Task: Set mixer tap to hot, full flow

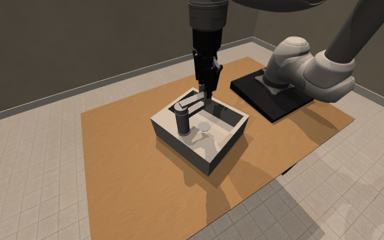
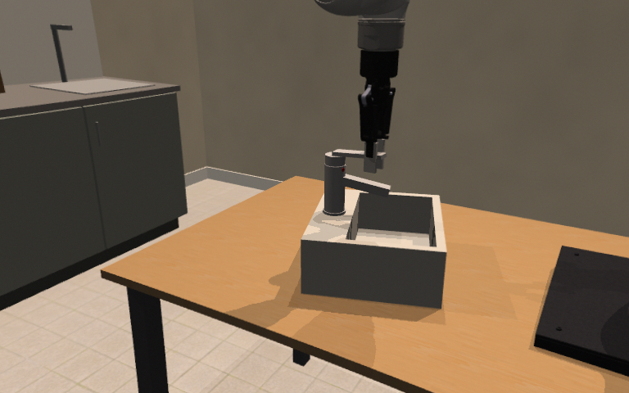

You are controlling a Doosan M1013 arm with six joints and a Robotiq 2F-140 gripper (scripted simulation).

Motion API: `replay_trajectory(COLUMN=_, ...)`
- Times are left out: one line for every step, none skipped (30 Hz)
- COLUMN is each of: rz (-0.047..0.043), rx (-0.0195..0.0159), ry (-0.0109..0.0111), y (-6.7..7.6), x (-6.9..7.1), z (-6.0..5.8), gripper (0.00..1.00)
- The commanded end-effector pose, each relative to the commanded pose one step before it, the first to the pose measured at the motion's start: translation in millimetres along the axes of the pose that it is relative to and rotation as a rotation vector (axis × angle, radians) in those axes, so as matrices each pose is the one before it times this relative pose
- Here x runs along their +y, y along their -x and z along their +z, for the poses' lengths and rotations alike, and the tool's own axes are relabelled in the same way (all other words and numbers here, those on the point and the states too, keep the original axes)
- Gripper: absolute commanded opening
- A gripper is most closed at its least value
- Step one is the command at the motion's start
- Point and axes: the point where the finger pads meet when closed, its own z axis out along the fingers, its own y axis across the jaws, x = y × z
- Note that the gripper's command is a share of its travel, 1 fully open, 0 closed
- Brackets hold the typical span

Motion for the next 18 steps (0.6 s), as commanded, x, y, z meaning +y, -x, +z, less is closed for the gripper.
replay_trajectory(rz=0.03431, rx=-0.00015, ry=-0.00169, y=0.07, x=3.27, z=-0.08, gripper=0.00)
replay_trajectory(rz=0.00000, rx=0.00000, ry=0.00000, y=0.00, x=0.00, z=0.00, gripper=0.00)
replay_trajectory(rz=0.00862, rx=0.00000, ry=0.00000, y=0.01, x=0.82, z=0.00, gripper=0.00)
replay_trajectory(rz=0.00735, rx=0.00000, ry=0.00000, y=0.00, x=0.70, z=0.00, gripper=0.00)
replay_trajectory(rz=0.00612, rx=0.00000, ry=0.00000, y=0.00, x=0.58, z=0.00, gripper=0.00)
replay_trajectory(rz=0.00495, rx=0.00000, ry=0.00000, y=-0.01, x=0.47, z=0.00, gripper=0.00)
replay_trajectory(rz=0.00386, rx=0.00000, ry=0.00000, y=-0.01, x=0.37, z=0.00, gripper=0.00)
replay_trajectory(rz=0.00287, rx=0.00000, ry=0.00000, y=-0.01, x=0.27, z=0.00, gripper=0.00)
replay_trajectory(rz=0.00200, rx=0.00000, ry=0.00000, y=0.00, x=0.19, z=0.00, gripper=0.00)
replay_trajectory(rz=0.00125, rx=0.00000, ry=0.00000, y=0.00, x=0.12, z=0.00, gripper=0.00)
replay_trajectory(rz=0.00067, rx=0.00000, ry=0.00000, y=0.00, x=0.06, z=0.00, gripper=0.00)
replay_trajectory(rz=0.00025, rx=0.00000, ry=0.00000, y=0.00, x=0.02, z=0.00, gripper=0.00)
replay_trajectory(rz=0.00004, rx=0.00000, ry=0.00000, y=0.00, x=0.00, z=0.00, gripper=0.00)
replay_trajectory(rz=0.00000, rx=0.00000, ry=0.00000, y=0.00, x=0.00, z=0.00, gripper=0.00)
replay_trajectory(rz=0.00000, rx=0.00000, ry=0.00000, y=0.00, x=0.00, z=0.00, gripper=0.00)
replay_trajectory(rz=0.00000, rx=0.00000, ry=0.00000, y=0.00, x=0.00, z=0.00, gripper=0.00)
replay_trajectory(rz=0.00000, rx=0.00000, ry=0.00000, y=0.00, x=0.00, z=0.00, gripper=0.00)
replay_trajectory(rz=0.00000, rx=0.00000, ry=0.00000, y=0.00, x=0.00, z=0.00, gripper=0.00)
